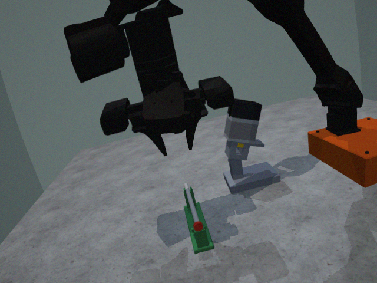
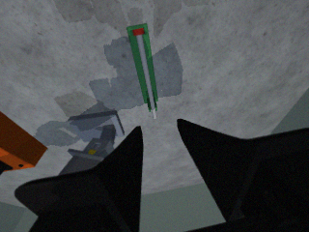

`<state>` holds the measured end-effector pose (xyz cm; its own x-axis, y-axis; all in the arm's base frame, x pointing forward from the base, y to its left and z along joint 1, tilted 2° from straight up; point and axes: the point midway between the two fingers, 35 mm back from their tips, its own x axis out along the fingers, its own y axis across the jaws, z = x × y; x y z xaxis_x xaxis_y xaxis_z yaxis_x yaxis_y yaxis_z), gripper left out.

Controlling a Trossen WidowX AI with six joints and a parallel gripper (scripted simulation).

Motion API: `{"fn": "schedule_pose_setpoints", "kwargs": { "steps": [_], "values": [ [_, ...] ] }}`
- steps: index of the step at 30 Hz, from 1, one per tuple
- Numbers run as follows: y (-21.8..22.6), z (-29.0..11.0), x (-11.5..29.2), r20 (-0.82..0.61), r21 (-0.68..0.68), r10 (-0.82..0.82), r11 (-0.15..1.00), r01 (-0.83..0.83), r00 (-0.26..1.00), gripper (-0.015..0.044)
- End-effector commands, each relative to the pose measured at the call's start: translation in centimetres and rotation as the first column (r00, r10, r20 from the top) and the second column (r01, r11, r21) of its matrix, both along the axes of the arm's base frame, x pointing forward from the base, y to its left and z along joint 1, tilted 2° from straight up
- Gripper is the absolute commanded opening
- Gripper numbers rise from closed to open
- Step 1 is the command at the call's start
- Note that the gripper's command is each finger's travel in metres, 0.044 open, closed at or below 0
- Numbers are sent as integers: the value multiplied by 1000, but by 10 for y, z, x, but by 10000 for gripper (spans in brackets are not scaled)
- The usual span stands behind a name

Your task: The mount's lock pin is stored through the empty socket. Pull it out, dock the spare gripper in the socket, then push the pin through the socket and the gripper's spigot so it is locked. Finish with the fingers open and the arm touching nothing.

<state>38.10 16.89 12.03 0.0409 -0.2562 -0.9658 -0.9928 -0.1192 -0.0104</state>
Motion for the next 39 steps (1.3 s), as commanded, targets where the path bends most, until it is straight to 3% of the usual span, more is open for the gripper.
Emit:
{"fn": "schedule_pose_setpoints", "kwargs": {
  "steps": [1,19,39],
  "values": [
    [1,0,2,1,-5,38,999,-38,999,180],
    [2,-73,0,1,-5,38,999,-38,999,180],
    [2,-101,1,1,-5,38,999,-38,999,180]
  ]
}}
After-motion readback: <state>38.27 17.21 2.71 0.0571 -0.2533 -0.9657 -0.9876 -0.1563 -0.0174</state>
